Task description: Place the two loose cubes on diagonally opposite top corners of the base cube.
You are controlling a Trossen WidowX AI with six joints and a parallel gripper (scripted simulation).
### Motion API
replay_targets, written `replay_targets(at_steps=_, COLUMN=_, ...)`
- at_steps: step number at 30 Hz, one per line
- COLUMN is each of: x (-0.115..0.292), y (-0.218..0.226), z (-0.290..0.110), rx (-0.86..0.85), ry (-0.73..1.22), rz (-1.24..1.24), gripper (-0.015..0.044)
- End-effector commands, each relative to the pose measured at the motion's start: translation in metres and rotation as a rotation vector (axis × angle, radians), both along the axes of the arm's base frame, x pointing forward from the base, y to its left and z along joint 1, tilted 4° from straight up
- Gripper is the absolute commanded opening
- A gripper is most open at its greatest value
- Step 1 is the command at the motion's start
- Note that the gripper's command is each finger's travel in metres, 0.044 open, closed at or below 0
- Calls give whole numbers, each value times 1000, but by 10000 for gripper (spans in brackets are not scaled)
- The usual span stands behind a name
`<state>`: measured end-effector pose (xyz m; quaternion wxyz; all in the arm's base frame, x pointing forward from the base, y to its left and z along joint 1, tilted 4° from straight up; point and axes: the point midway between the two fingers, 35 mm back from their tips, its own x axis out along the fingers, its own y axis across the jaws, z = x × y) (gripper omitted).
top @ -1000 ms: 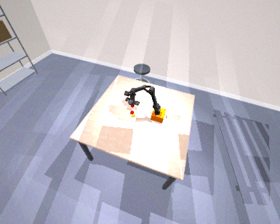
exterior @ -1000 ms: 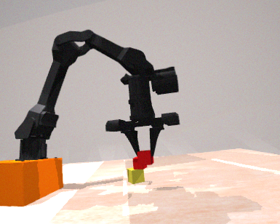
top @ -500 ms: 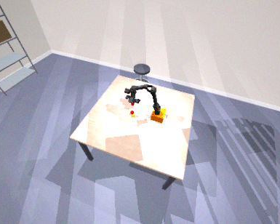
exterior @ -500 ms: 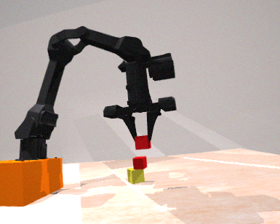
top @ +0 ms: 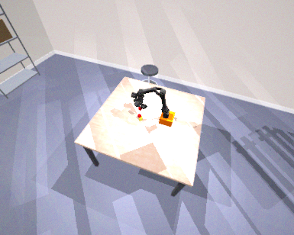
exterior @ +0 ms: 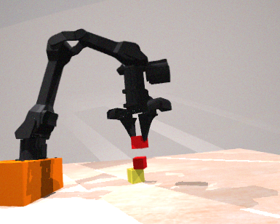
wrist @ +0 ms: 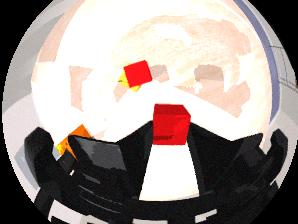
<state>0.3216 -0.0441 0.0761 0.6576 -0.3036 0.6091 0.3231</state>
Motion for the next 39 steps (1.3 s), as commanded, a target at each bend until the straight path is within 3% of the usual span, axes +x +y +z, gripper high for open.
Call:
replay_targets(at_steps=1, x=-3, y=8, z=3, rx=5, ry=-3, rz=-114, gripper=105)
replay_targets(at_steps=39, x=-38, y=76, z=0, rx=68, ry=63, rz=-1206, gripper=105)
